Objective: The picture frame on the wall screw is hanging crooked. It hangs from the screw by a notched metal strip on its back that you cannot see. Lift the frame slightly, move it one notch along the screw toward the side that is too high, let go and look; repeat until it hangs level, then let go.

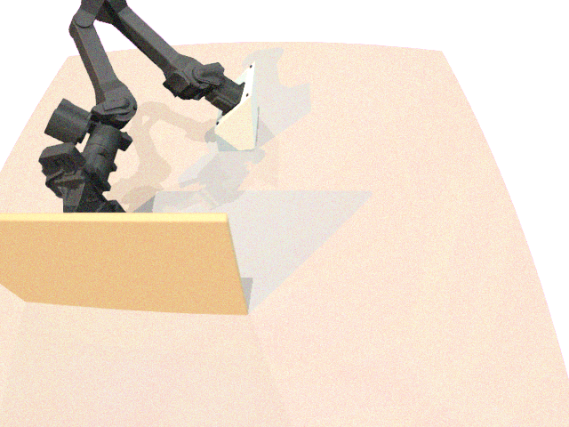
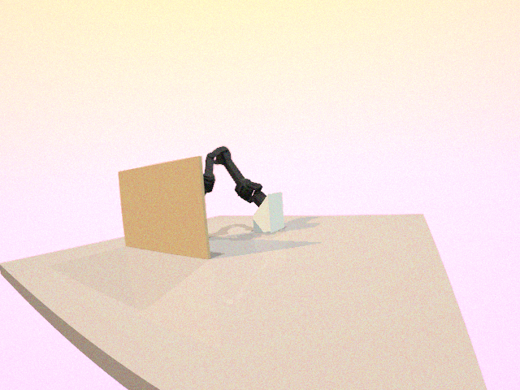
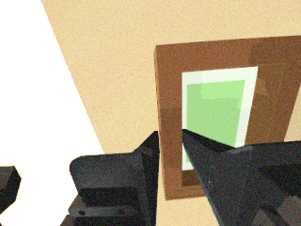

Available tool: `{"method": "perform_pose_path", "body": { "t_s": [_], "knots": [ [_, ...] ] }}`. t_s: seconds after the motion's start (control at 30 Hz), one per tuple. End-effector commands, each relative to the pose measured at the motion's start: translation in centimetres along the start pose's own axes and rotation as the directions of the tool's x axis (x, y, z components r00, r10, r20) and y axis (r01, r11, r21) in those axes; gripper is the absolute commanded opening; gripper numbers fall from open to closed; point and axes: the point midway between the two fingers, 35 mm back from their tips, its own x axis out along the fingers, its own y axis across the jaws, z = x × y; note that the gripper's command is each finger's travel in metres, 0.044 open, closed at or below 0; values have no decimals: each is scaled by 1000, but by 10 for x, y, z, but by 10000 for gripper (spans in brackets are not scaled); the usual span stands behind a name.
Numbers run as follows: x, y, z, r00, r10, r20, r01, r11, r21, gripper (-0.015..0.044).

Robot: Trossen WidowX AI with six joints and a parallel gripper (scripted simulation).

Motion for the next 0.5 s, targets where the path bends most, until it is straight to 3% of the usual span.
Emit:
{"method": "perform_pose_path", "body": {
  "t_s": [0.0, 0.17, 0.47],
  "knots": [
    [0, 0, 1, 1000, 0, 4, 0, 1000, 0, 56],
    [0, 0, 1, 1000, 0, 4, 0, 1000, 0, 3],
    [0, 1, 1, 1000, 0, 4, 0, 1000, 0, 0]
  ]
}}
